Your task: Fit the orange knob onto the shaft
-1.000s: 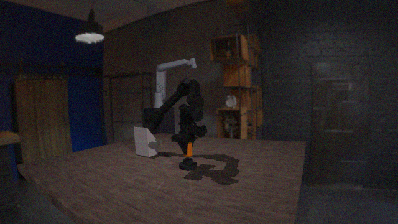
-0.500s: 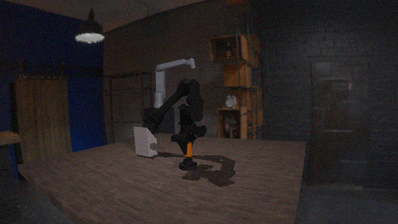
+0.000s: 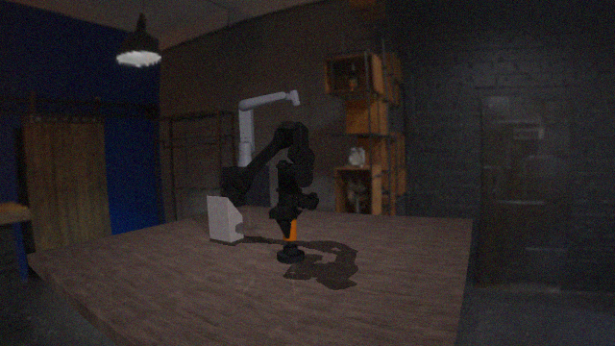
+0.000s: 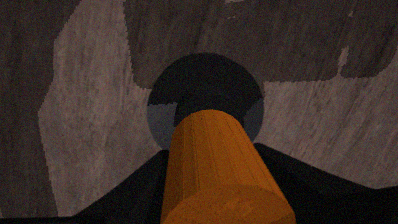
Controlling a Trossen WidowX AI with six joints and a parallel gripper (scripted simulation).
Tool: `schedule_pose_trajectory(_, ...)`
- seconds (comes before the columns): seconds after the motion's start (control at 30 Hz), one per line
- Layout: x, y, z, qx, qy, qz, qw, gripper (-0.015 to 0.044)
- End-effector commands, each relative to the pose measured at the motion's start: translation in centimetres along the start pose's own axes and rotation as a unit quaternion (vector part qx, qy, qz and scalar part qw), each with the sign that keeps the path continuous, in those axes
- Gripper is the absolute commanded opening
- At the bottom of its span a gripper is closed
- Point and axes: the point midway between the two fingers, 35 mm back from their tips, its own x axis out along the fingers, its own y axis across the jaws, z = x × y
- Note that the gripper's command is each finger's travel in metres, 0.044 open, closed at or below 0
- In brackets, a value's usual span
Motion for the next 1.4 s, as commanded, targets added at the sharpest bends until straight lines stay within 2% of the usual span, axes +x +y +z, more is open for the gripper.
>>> schedule_pose_trajectory(0.0, -0.3, -0.22, 0.24, -0.006, -0.004, -0.002, 1.0, 0.0)
schedule_pose_trajectory(1.07, -0.19, -0.22, 0.03, -0.006, -0.004, -0.002, 1.0, 0.0)
schedule_pose_trajectory(1.37, -0.35, 0.05, 0.17, -0.111, -0.004, -0.003, 0.994, 0.0)
